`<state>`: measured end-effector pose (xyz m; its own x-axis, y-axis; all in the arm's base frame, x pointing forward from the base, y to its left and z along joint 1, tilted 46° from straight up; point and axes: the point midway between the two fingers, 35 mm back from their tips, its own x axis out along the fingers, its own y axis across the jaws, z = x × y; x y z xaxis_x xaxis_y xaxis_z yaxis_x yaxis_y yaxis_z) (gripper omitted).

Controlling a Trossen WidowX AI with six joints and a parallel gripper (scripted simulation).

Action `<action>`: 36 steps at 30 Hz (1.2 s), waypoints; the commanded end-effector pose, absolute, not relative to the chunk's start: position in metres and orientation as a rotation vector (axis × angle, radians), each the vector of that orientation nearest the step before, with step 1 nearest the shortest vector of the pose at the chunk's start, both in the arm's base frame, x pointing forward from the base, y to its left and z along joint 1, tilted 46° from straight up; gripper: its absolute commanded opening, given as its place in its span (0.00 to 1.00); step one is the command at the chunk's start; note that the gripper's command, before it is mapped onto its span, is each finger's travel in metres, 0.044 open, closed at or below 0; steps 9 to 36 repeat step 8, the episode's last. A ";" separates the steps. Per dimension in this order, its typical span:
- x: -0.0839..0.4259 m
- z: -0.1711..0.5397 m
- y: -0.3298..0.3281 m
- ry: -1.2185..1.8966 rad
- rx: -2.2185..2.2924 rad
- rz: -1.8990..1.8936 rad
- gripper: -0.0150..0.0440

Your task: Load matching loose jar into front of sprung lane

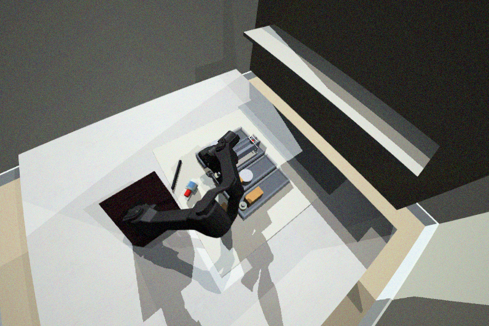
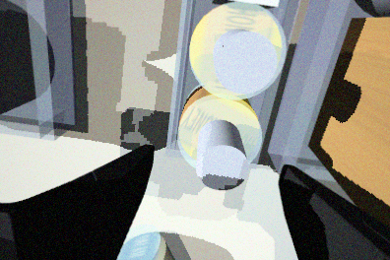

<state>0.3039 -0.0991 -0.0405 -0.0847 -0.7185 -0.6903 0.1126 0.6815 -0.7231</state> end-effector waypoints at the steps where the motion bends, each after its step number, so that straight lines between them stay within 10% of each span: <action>1: 0.292 -0.041 -0.096 1.508 -0.519 -0.745 0.73; 36: 0.268 -0.042 -0.092 1.509 -0.519 -0.744 0.73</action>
